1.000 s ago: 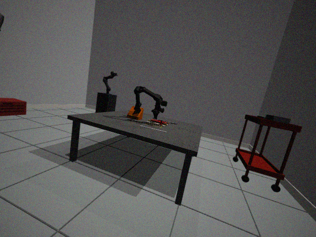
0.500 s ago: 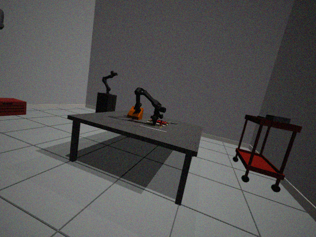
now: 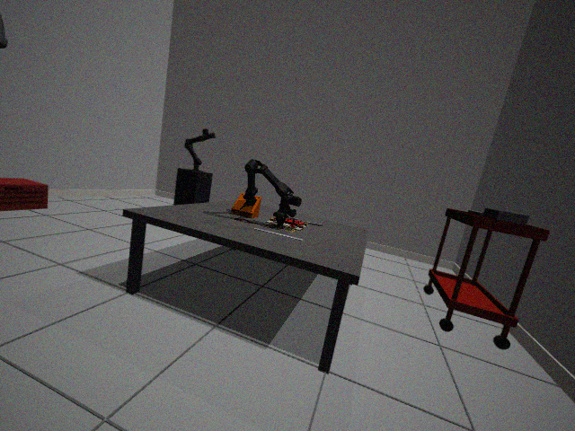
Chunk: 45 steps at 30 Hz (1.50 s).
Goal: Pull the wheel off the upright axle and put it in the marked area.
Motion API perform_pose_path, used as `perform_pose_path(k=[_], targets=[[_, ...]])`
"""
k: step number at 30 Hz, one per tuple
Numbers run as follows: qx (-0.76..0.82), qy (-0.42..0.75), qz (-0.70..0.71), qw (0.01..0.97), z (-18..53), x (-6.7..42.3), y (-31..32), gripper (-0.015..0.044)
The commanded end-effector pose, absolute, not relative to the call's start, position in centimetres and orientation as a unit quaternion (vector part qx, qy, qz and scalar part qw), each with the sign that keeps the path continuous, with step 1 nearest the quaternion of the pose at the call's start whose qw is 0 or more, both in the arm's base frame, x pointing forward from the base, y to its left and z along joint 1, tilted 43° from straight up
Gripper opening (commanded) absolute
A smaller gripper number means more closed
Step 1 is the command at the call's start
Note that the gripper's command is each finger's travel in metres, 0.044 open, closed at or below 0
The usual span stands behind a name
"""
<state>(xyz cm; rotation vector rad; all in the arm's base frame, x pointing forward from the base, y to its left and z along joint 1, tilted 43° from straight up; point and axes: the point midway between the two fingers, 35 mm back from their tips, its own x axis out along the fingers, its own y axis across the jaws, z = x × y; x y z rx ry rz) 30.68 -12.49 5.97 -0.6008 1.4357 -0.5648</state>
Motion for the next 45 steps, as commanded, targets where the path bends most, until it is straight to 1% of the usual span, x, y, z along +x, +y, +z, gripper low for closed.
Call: perform_pose_path(k=[1, 6, 10, 12, 15, 16, 19, 21, 45], targets=[[-0.266, 0.637, -0.251, 0.679, 6.8, 30.8, -11.8, 0.03], [-0.267, 0.637, -0.248, 0.68, 9.7, 30.5, -8.9, 0.03], [-0.268, 0.636, -0.248, 0.68, 10.3, 30.4, -8.4, 0.03], [-0.267, 0.638, -0.243, 0.68, 9.6, 29.9, -8.1, 0.0352], [-0.265, 0.64, -0.241, 0.68, 10.0, 26.9, -5.5, 0.0431], [-0.265, 0.64, -0.241, 0.68, 10.1, 25.8, -4.8, 0.044], [-0.266, 0.64, -0.244, 0.678, 10.5, 22.6, -3.1, 0.044], [-0.267, 0.639, -0.246, 0.678, 10.5, 21.9, -2.8, 0.044], [-0.267, 0.639, -0.246, 0.678, 10.5, 21.9, -2.8, 0.044]])
